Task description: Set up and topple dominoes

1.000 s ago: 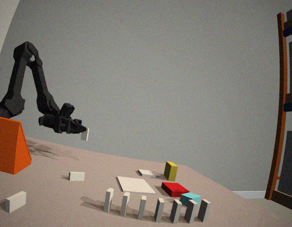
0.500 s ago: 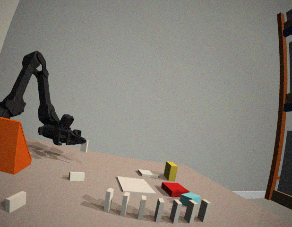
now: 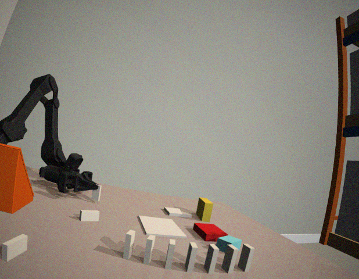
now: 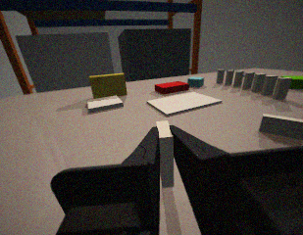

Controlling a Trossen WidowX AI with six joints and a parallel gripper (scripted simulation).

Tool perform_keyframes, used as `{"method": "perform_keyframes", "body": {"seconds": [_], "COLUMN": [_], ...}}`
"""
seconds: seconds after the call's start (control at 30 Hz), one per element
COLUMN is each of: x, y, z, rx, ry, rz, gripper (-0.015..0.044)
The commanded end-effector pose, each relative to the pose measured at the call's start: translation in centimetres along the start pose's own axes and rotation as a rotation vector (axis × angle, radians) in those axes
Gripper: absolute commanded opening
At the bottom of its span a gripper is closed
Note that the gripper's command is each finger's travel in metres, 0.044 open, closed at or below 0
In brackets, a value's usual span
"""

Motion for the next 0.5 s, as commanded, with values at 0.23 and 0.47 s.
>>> {"method": "perform_keyframes", "body": {"seconds": [0.23, 0.47], "x": [-0.14, -0.14], "y": [0.75, 0.75], "z": [0.0, 0.0], "rx": [-0.005, -0.005], "ry": [-0.004, -0.004], "rz": [-0.009, -0.009], "gripper": [0.0029, 0.0134]}}
Point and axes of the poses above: the point midway between the two fingers, 35 mm back from their tips, its own z axis back along the fingers, its own x axis across the jaws, y = z × x, the point moved 9 cm from there along z, back along the fingers, and after that the axes turned 8 degrees about -z, right-handed, at the moved point
